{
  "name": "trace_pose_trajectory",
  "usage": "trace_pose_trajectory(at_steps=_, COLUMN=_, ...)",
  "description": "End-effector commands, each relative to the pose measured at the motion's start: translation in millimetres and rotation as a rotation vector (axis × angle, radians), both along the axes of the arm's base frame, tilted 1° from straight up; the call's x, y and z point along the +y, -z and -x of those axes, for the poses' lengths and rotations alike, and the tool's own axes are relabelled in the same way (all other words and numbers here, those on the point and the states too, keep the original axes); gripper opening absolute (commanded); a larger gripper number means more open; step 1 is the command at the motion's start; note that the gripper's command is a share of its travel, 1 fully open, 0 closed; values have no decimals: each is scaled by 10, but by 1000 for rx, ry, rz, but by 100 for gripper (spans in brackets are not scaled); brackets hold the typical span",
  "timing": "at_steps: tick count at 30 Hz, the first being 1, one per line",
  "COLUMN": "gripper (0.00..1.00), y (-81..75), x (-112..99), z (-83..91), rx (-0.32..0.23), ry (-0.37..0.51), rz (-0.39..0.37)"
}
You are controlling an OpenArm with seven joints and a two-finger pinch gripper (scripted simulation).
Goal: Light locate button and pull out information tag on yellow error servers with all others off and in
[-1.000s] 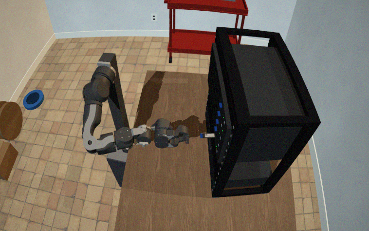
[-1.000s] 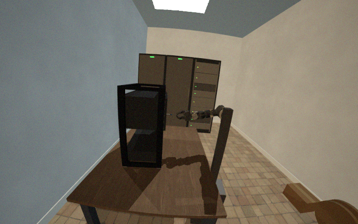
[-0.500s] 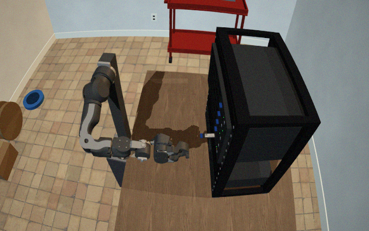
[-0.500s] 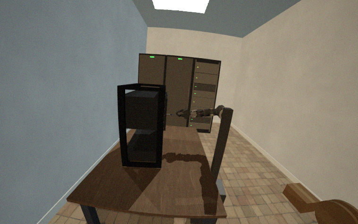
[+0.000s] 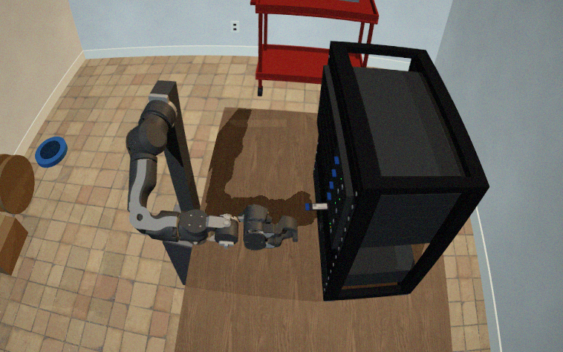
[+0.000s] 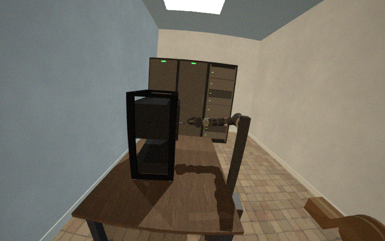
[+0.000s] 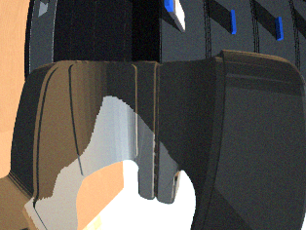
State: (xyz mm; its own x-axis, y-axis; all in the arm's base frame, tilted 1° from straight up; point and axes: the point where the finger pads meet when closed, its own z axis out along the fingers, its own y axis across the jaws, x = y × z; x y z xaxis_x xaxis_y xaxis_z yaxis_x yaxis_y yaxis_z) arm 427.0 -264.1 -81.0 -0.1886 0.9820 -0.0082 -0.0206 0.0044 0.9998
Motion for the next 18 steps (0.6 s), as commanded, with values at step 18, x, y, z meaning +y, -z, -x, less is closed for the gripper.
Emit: trace_pose_trajectory(at_steps=18, gripper=0, y=40, x=129, z=-676, rx=19, ry=-4, rz=15)
